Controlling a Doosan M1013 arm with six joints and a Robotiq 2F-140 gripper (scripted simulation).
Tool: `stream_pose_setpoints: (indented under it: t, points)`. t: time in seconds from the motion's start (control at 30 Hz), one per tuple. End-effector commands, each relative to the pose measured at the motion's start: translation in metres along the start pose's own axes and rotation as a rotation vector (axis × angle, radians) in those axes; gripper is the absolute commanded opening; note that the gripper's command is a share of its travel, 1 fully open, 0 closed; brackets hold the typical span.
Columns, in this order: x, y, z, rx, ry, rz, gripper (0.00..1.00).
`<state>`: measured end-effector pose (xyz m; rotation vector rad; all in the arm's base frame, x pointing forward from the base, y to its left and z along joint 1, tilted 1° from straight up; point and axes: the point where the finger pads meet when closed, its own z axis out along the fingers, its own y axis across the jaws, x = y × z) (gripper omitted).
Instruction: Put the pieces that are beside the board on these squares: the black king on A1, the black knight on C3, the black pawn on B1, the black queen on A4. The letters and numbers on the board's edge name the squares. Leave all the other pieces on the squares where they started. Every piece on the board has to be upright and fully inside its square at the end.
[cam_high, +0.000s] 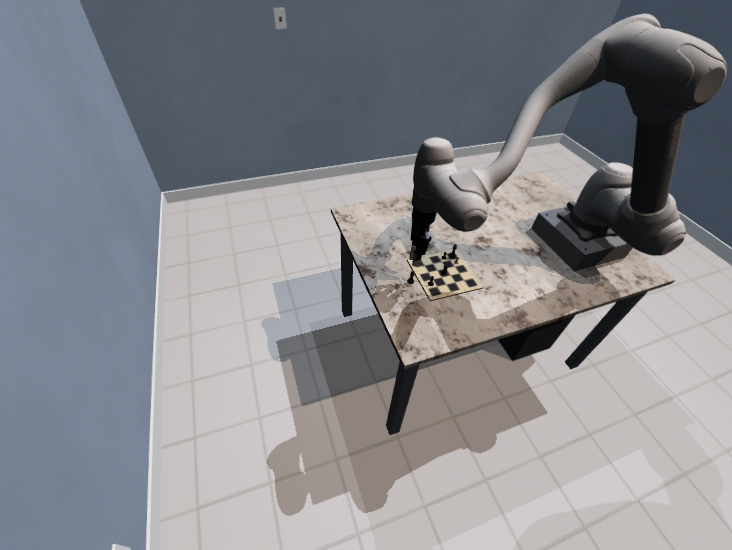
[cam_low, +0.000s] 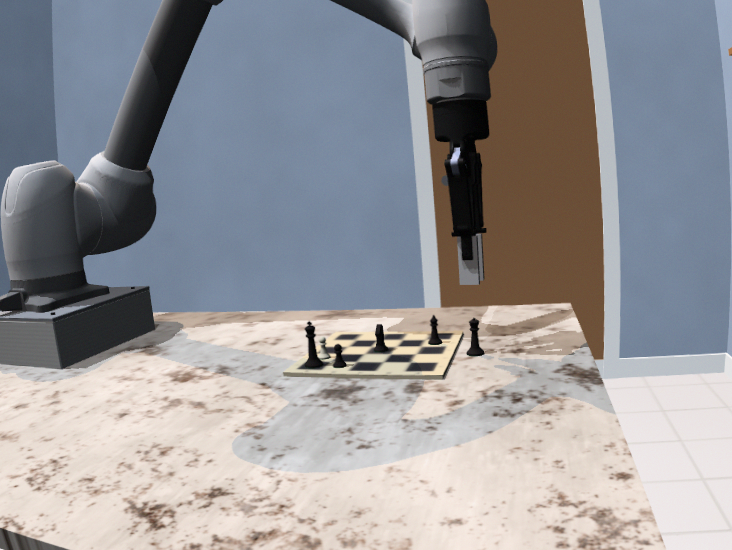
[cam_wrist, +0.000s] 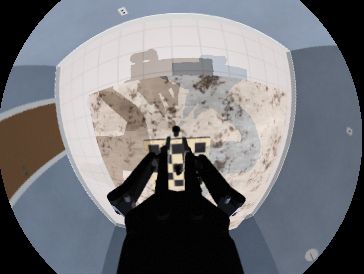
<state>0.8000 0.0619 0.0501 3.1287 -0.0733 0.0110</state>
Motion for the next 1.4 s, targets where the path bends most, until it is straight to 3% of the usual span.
stream_pose_setpoints:
  t: [0.0,0.77,1.37]
  points:
    - [0.0,0.0,0.003,0.0,0.0,0.0,0.25]
    - [0.0,0.0,0.035,0.0,0.0,0.0,0.25]
    - [0.0,0.0,0.043,0.0,0.0,0.0,0.25]
